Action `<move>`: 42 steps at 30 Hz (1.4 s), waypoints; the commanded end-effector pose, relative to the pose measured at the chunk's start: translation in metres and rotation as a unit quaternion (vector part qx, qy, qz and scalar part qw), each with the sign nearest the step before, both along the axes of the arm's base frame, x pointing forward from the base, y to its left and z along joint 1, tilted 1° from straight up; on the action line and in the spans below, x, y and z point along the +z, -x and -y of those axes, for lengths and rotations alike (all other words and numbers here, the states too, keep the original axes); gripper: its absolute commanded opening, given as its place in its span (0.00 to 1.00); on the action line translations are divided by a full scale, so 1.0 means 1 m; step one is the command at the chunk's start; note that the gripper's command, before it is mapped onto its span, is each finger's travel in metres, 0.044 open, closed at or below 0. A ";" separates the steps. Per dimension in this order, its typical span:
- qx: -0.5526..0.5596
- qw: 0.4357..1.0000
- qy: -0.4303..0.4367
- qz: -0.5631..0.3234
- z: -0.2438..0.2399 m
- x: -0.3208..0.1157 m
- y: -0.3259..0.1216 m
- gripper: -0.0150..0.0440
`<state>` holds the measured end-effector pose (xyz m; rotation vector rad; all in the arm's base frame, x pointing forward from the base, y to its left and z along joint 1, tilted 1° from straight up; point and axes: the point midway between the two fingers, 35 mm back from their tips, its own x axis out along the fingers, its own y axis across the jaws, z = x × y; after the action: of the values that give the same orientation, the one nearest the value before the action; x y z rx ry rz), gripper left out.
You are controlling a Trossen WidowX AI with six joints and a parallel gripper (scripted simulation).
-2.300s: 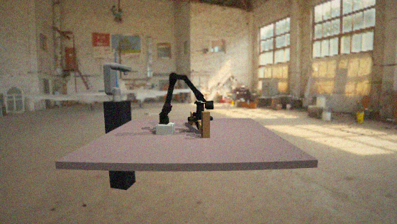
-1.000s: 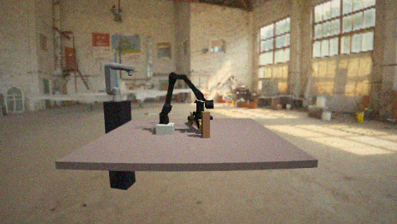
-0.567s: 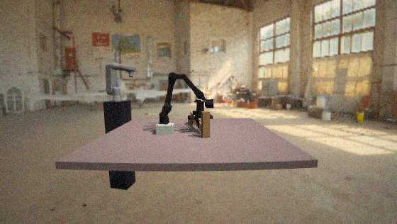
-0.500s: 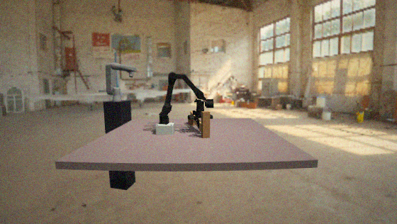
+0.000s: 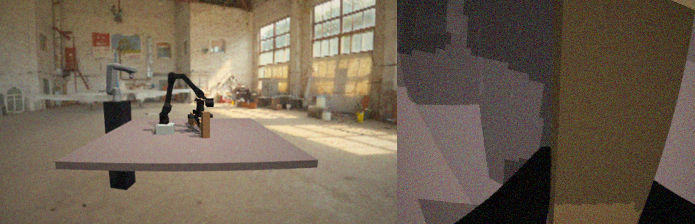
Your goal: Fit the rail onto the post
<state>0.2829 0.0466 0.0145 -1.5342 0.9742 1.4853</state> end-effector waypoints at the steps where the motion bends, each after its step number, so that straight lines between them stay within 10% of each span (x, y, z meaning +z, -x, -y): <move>1: 0.000 1.000 -0.004 0.003 -0.001 0.005 -0.001 0.25; 42: 0.000 1.000 -0.004 0.003 -0.002 0.025 -0.001 0.25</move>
<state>0.2825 0.0470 0.0354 -1.5346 0.9741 1.4872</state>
